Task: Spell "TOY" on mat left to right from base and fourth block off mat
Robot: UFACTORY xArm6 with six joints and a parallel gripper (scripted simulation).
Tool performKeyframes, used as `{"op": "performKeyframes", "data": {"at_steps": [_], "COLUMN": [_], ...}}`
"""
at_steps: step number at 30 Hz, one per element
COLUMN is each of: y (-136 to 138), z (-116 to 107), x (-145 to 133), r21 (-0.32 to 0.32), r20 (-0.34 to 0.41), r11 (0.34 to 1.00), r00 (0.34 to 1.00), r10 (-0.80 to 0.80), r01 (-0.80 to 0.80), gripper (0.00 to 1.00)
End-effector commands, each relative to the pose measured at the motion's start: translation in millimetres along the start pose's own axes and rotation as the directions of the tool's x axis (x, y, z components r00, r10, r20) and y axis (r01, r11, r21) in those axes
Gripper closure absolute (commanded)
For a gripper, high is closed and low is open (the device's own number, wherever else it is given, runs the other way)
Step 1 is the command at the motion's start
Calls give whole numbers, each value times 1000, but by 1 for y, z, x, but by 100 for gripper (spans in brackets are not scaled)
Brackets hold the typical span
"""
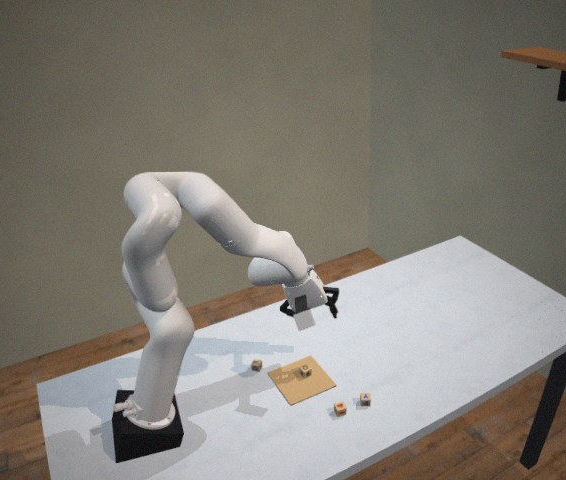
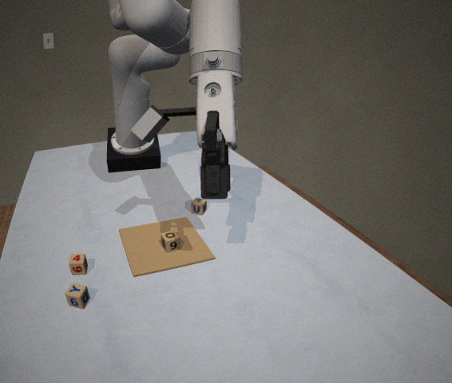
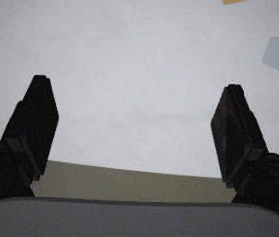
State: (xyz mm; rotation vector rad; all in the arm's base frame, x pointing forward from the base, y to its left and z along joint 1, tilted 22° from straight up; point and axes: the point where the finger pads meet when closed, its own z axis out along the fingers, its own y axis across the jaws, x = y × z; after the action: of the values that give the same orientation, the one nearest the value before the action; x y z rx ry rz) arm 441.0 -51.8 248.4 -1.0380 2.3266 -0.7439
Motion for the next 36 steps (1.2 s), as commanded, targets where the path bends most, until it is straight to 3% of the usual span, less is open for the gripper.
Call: {"op": "performKeyframes", "data": {"at_steps": [1,15,30,32,36], "y": [0,11,35,35,43], "z": [3,9,12,12,12], "x": [14,42,72,72,78], "r21": [-40,-95,-133,-133,-135], "r20": [-34,-126,-268,-268,-309], "r11": [991,913,689,689,606], "r00": [991,915,695,695,615], "r10": [127,384,667,667,726], "r01": [-128,-396,-713,-713,-784], "gripper": [0,0,0,0,0]}}
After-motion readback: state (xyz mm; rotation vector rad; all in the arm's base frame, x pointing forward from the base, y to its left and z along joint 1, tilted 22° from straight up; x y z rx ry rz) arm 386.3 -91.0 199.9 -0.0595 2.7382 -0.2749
